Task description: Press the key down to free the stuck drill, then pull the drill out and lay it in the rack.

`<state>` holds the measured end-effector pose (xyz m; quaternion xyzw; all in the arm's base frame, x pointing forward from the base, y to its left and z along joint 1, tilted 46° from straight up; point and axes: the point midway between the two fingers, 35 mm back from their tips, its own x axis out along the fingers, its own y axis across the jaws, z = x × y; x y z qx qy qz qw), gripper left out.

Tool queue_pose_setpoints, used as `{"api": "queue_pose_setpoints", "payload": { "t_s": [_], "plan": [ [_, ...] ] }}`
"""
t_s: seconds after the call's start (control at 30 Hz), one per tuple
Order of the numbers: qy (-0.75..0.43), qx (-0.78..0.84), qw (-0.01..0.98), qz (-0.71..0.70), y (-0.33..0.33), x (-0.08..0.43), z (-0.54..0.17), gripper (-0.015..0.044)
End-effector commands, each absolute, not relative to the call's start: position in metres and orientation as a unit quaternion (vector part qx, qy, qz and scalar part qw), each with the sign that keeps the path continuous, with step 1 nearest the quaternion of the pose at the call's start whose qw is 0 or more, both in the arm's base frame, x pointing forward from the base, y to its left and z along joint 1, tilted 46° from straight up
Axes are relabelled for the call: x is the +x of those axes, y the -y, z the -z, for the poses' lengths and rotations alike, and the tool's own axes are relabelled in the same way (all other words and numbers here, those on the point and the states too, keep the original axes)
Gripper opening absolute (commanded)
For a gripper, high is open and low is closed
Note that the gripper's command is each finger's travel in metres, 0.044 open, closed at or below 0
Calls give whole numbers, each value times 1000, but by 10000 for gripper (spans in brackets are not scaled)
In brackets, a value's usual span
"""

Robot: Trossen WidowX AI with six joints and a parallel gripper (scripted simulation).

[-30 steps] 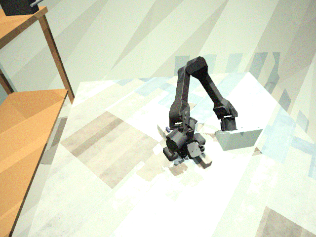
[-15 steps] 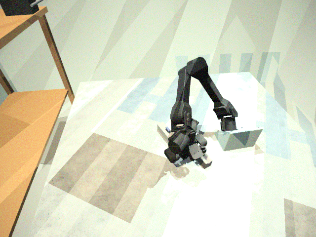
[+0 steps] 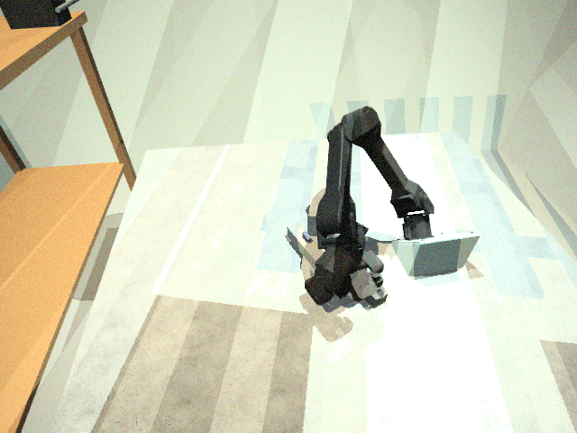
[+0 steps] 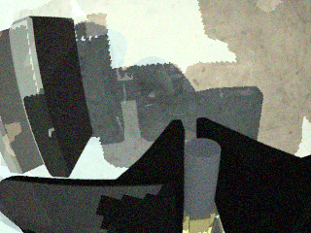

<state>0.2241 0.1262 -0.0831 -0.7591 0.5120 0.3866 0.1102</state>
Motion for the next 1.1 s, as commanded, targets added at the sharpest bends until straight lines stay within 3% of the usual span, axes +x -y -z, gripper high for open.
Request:
{"api": "queue_pose_setpoints", "payload": {
  "t_s": [0.0,0.2,0.77,1.07],
  "plan": [
    [-510,-760,115,-386,-135,223,87,0],
    [-510,-760,115,-387,-140,219,93,0],
    [-510,-760,114,-386,-131,222,88,440],
    [-510,-760,114,-386,-129,224,87,440]
  ]
}}
